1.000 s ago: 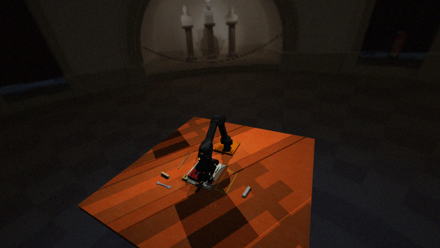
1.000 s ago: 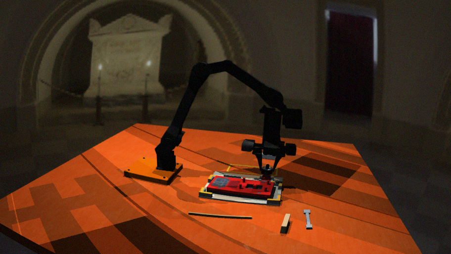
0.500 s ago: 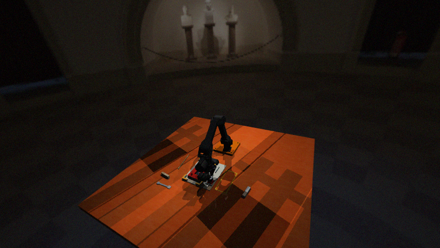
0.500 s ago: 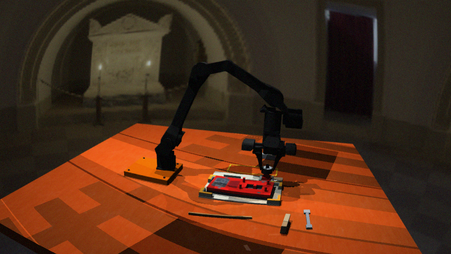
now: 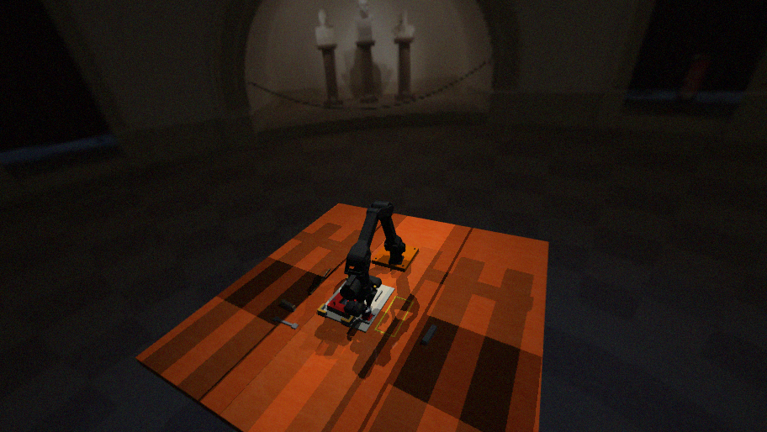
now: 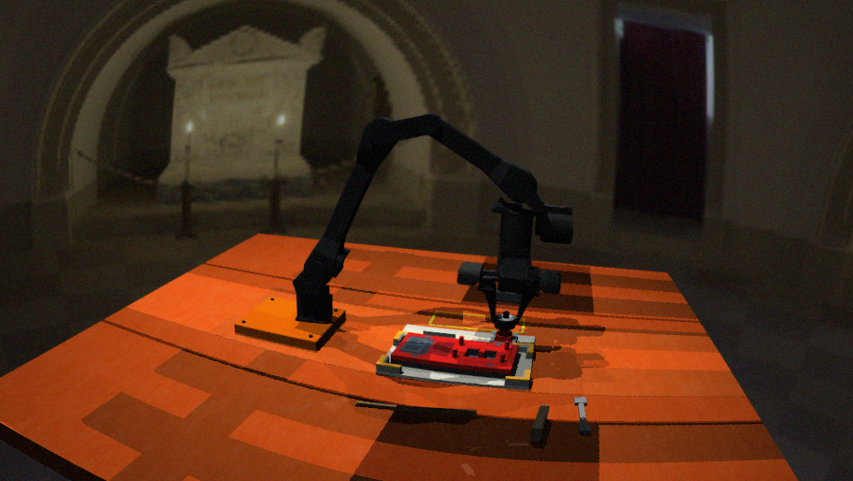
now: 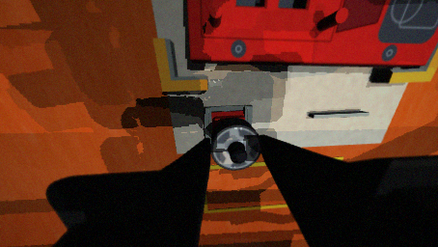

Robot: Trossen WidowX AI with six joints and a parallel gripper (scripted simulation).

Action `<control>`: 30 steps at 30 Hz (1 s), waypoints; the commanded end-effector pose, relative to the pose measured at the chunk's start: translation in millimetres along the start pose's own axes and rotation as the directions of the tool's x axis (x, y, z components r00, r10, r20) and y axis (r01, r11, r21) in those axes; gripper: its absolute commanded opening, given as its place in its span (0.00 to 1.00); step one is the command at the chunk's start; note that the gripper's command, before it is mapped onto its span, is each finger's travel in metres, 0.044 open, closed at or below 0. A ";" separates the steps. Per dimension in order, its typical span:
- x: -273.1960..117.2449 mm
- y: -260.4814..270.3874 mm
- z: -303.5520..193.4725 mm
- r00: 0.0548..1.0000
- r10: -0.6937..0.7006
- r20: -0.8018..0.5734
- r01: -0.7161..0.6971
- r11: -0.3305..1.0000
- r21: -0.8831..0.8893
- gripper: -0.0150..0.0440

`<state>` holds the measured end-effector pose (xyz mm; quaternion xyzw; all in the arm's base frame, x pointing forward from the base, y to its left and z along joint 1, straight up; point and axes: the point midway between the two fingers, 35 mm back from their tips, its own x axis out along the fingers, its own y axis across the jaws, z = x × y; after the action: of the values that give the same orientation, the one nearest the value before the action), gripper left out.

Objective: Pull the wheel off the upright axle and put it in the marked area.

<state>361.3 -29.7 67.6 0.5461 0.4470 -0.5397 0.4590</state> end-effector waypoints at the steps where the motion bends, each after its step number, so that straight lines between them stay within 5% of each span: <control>1: -7.8 -0.3 -0.1 1.000 0.006 -0.003 -0.006 1.000 0.001 0.25; 30: -17.4 -0.3 -0.1 1.000 0.008 -0.004 -0.008 1.000 0.002 0.25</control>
<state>362.1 -29.8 70.6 0.5455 0.4477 -0.5403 0.4583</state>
